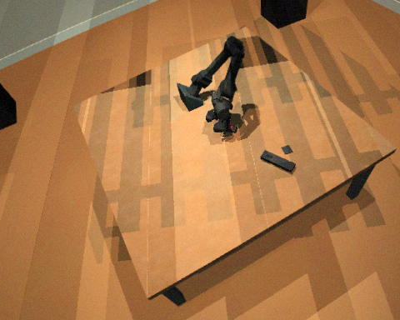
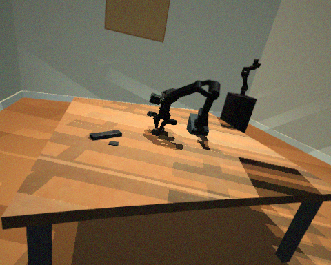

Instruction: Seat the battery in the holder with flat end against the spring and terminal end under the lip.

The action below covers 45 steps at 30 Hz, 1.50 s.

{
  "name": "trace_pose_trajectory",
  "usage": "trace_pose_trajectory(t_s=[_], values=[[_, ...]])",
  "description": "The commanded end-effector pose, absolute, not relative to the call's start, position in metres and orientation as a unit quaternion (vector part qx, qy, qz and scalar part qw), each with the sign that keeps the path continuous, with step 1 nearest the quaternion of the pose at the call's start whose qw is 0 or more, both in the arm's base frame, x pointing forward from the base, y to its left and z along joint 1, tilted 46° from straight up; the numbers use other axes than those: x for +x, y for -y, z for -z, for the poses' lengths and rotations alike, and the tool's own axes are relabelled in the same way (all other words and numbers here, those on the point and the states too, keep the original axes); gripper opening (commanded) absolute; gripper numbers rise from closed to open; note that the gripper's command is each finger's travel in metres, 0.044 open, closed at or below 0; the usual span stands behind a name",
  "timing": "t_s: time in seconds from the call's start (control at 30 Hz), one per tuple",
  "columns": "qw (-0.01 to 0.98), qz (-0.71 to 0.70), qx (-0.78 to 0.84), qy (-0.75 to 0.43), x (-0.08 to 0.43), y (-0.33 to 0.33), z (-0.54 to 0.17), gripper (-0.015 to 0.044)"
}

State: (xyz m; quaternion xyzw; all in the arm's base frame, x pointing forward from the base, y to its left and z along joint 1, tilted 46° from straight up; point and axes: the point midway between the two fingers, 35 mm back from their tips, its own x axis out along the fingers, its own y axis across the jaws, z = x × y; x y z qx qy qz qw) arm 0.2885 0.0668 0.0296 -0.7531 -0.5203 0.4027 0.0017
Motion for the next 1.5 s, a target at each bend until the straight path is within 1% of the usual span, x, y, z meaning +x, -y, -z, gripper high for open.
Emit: trace_pose_trajectory(t_s=[0.0, 0.4, 1.47], values=[[-0.015, -0.424, -0.742, 0.519, 0.286, -0.067, -0.027, 0.0078], [-0.047, -0.465, -0.716, 0.519, 0.286, -0.072, -0.03, 0.0078], [-0.056, -0.469, -0.716, 0.515, 0.295, -0.079, -0.039, 0.0078]])
